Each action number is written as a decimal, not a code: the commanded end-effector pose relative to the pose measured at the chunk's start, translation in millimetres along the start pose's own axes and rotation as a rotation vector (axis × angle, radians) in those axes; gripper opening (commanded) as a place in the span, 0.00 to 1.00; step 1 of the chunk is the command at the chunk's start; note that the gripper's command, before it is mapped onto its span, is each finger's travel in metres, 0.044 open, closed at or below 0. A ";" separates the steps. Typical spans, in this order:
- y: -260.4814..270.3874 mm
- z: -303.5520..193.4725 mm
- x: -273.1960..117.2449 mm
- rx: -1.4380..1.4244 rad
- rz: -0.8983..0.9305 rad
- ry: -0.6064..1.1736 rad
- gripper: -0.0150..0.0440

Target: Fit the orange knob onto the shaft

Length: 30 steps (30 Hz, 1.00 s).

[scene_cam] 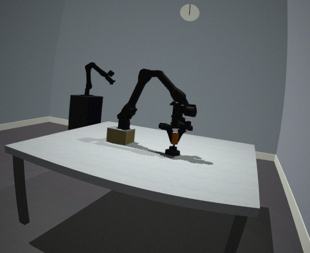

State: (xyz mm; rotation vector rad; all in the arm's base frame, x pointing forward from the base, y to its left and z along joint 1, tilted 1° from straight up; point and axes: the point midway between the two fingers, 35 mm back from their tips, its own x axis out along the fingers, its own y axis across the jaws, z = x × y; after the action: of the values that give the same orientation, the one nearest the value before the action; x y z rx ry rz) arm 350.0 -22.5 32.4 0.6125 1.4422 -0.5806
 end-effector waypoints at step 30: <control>1.0 1.1 -1.6 0.060 -0.001 0.002 0.25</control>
State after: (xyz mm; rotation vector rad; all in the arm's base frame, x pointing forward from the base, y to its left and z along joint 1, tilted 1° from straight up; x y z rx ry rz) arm 349.2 -22.5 33.6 0.6525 1.4357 -0.6215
